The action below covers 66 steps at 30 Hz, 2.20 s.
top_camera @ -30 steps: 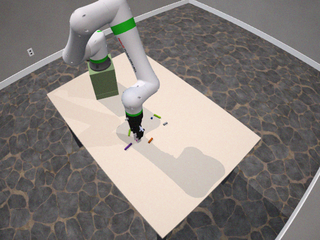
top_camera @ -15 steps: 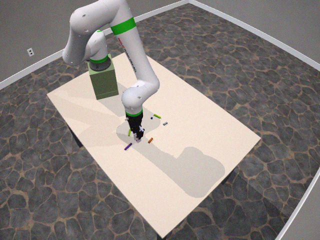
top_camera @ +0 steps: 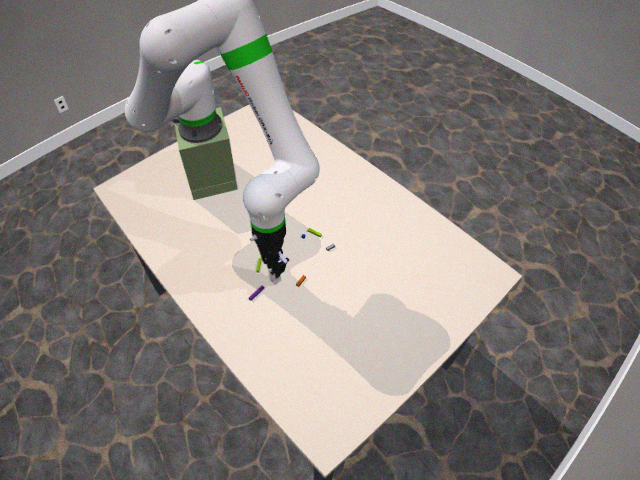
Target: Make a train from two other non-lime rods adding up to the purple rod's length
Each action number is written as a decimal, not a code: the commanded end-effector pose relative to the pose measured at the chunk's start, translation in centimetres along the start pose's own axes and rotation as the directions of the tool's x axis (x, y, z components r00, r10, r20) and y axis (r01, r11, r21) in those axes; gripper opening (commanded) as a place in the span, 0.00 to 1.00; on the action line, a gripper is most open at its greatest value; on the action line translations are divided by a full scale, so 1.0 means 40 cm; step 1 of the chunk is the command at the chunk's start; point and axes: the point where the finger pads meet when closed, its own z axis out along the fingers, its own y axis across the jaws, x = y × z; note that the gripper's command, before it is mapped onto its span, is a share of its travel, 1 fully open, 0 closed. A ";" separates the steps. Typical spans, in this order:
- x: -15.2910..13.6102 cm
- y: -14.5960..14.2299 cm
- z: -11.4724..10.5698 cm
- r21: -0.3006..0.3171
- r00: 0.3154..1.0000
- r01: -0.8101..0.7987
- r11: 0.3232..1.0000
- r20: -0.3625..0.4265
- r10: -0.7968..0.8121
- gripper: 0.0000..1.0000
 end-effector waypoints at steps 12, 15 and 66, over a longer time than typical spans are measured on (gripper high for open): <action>0.000 0.000 0.000 0.000 1.000 0.000 1.000 0.000 0.000 0.03; 0.000 0.000 0.000 0.000 1.000 0.000 1.000 0.000 0.000 0.03; 0.065 -0.058 -0.252 0.000 0.954 0.300 0.954 0.001 -0.300 0.03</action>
